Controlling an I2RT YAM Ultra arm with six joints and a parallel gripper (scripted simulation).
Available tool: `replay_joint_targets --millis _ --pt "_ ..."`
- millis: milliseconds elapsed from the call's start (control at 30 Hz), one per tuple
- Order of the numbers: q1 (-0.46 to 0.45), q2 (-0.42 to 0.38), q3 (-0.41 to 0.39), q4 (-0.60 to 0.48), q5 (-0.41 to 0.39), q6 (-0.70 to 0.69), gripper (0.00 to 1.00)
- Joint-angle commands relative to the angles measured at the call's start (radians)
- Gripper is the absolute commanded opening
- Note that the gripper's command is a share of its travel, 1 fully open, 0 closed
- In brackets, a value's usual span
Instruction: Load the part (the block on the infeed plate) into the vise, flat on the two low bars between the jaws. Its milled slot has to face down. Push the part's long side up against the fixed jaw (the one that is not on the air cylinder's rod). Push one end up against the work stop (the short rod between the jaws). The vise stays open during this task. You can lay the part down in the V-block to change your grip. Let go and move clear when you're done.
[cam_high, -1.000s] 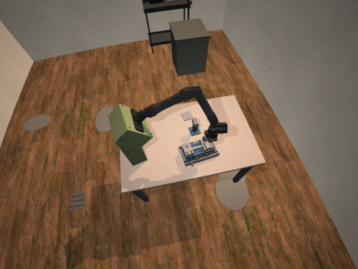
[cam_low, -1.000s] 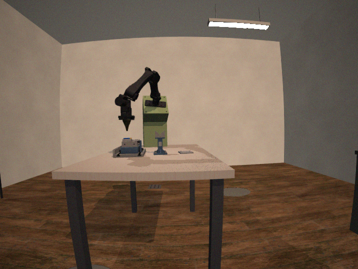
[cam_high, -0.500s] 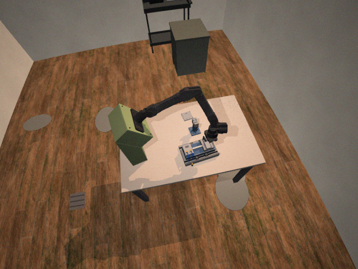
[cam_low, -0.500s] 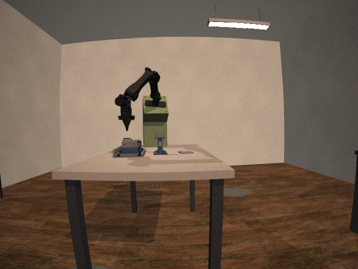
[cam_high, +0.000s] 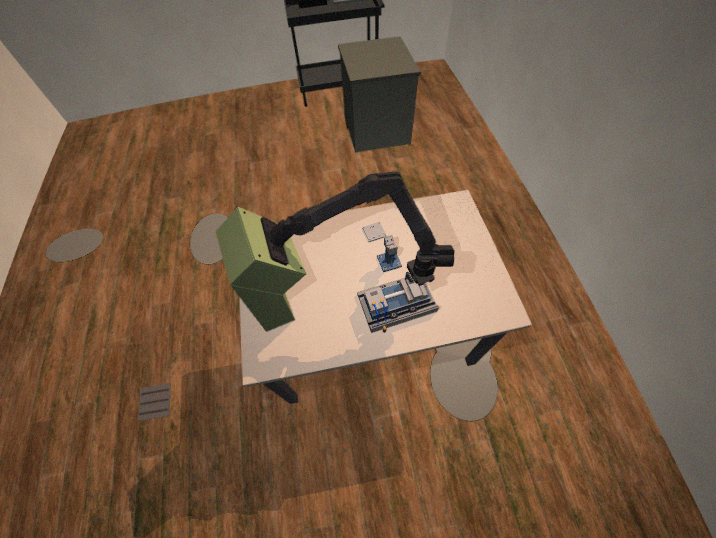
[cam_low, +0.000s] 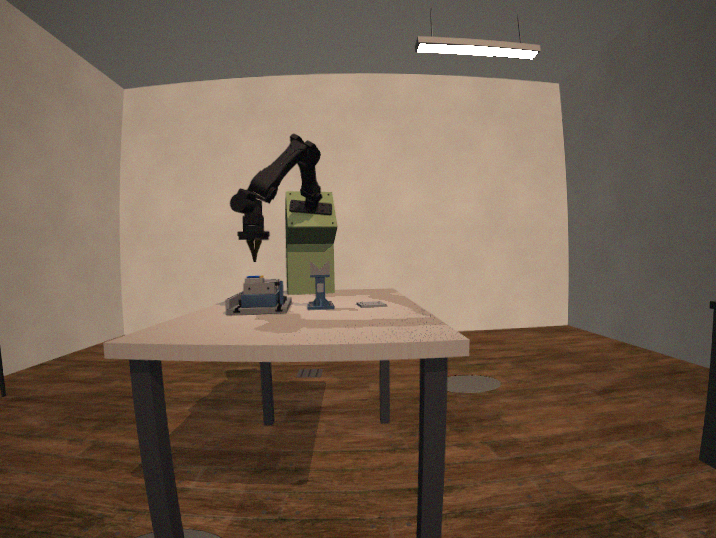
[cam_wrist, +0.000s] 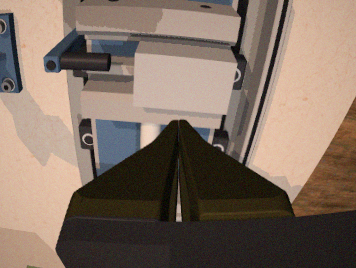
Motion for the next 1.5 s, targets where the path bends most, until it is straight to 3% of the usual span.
replay_joint_targets --millis 0,1100,1467 --pt "-0.023 -0.03 -0.026 0.018 -0.004 -0.119 0.0" --pt "-0.036 -0.086 -0.184 0.116 -0.01 -1.271 0.0" --pt "-0.041 -0.087 -0.204 0.134 -0.018 -1.497 0.0"
